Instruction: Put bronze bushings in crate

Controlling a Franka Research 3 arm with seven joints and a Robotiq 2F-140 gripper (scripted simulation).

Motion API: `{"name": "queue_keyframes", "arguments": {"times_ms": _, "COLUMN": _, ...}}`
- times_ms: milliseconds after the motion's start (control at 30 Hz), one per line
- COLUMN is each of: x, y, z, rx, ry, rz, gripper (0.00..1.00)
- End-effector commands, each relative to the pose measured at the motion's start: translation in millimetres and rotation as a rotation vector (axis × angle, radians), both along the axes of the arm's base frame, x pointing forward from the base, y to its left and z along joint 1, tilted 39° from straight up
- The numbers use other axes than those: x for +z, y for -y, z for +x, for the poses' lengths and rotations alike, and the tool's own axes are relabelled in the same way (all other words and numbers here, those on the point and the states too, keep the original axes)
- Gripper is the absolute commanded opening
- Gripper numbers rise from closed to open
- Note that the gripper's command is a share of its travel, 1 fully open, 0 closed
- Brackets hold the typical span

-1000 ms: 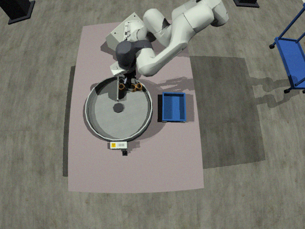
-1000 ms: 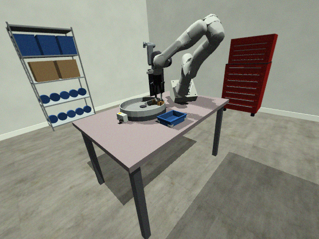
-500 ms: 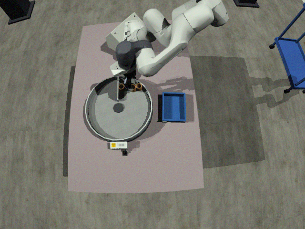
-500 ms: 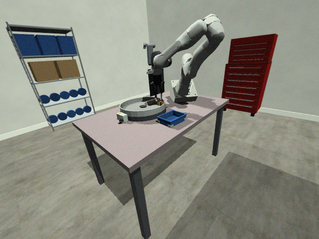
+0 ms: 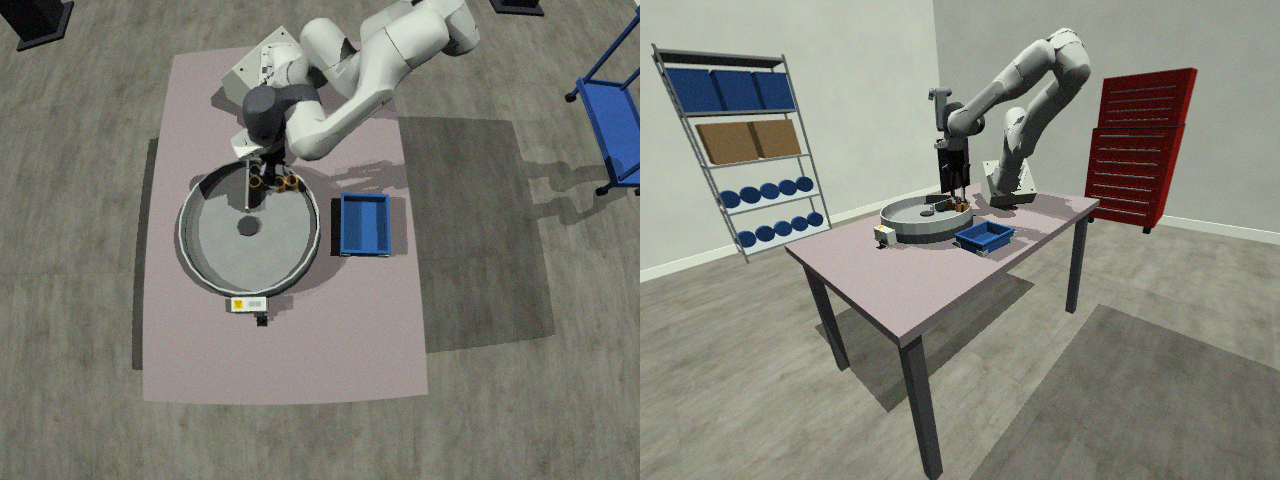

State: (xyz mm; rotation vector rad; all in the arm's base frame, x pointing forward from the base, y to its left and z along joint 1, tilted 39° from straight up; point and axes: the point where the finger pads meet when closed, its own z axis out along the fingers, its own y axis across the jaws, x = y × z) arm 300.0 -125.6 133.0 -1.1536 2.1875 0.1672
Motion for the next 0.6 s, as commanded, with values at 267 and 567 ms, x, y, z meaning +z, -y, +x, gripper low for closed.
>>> {"name": "queue_keyframes", "arguments": {"times_ms": 267, "x": -0.1, "y": 0.6, "z": 0.8, "rx": -0.001, "ry": 0.0, "rz": -0.002, "gripper": 0.28}}
{"name": "queue_keyframes", "arguments": {"times_ms": 567, "x": -1.3, "y": 0.0, "z": 1.6, "rx": -0.001, "ry": 0.0, "rz": -0.002, "gripper": 0.28}}
